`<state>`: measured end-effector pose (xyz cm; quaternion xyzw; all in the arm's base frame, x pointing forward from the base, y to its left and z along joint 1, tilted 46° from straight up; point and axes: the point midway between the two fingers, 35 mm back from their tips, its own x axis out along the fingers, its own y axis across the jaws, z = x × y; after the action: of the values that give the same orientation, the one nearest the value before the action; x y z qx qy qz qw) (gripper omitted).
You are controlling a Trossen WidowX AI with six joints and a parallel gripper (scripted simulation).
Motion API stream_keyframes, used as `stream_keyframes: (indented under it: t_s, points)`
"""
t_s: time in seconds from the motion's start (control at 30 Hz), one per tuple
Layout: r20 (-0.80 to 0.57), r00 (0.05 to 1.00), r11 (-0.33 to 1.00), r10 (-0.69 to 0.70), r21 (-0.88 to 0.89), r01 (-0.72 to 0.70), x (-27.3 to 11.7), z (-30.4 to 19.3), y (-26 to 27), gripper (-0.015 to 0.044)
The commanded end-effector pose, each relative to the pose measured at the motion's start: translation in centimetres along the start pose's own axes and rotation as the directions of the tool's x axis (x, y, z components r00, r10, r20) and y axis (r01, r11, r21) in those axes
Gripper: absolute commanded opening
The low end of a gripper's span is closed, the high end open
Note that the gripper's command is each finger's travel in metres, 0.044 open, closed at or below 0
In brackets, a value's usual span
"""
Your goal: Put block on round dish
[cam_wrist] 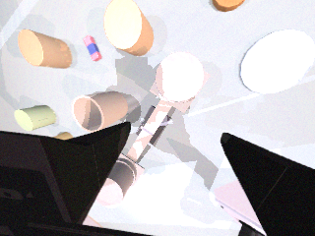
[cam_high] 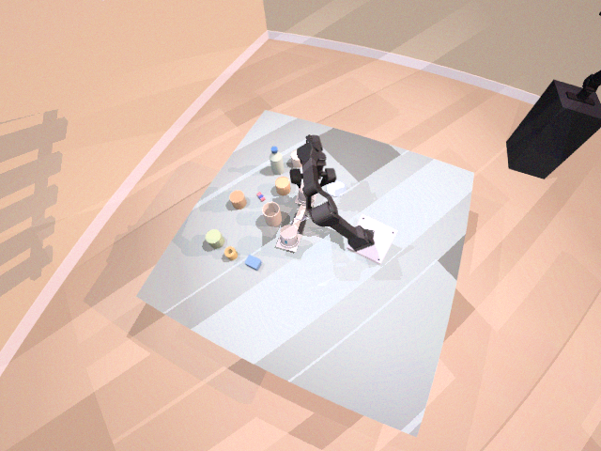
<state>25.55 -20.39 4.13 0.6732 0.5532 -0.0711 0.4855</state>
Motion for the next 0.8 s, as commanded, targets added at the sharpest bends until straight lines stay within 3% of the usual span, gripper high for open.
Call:
stream_keyframes:
  t_s: [0.0, 0.33, 0.77]
  points:
    - [-0.014, 0.999, 0.992, -0.05, 0.115, 0.052, 1.2, 1.3, 0.3, 0.044]
    - [-0.036, 0.985, 0.903, -0.17, 0.394, 0.171, 4.7, 4.2, 1.1, 0.044]
    - [-0.038, 0.983, 0.895, -0.177, 0.41, 0.177, 6.4, 4.3, 0.9, 0.044]
